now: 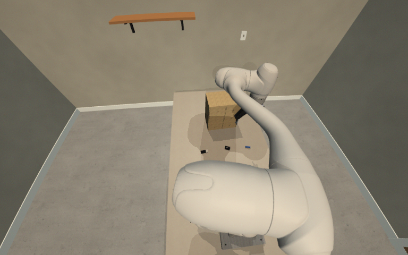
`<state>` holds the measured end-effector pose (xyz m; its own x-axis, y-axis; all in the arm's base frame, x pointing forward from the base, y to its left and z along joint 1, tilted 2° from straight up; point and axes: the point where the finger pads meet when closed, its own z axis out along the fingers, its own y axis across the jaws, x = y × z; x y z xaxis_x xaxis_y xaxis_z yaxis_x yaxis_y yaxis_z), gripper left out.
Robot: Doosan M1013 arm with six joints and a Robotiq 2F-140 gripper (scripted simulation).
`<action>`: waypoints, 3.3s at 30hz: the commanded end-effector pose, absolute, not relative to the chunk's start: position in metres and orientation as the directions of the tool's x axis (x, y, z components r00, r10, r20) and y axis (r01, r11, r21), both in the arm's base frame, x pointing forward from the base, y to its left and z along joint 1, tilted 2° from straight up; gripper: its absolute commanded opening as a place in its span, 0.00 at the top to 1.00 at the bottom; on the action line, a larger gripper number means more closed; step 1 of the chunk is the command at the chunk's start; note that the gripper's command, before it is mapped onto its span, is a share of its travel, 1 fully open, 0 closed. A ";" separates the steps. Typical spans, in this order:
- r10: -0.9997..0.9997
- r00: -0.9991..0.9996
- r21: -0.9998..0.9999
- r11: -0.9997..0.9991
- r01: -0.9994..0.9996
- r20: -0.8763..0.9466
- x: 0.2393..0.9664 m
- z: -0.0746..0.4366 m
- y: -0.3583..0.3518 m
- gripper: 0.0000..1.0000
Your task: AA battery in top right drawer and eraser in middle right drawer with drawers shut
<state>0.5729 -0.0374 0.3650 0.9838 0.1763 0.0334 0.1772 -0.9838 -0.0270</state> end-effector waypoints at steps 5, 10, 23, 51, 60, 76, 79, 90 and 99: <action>0.173 0.978 -0.027 -0.984 0.177 0.119 0.580 0.358 -0.036 0.00; 0.170 0.970 -0.027 -0.984 0.177 0.174 0.585 0.354 -0.035 0.00; 0.137 0.842 -0.027 -0.984 0.177 0.521 0.616 0.324 -0.029 0.00; 0.072 0.527 -0.028 -0.983 0.179 0.847 0.654 0.286 -0.020 0.00; 0.058 0.458 -0.028 -0.984 0.178 0.887 0.661 0.280 -0.019 0.00; 0.037 0.350 -0.028 -0.983 0.179 0.936 0.671 0.270 -0.017 0.00; 0.036 0.346 -0.028 -0.983 0.179 0.937 0.671 0.269 -0.017 0.00; 0.033 0.328 -0.027 -0.984 0.177 0.944 0.673 0.268 -0.017 0.00; 0.033 0.328 -0.027 -0.984 0.177 0.944 0.673 0.268 -0.017 0.80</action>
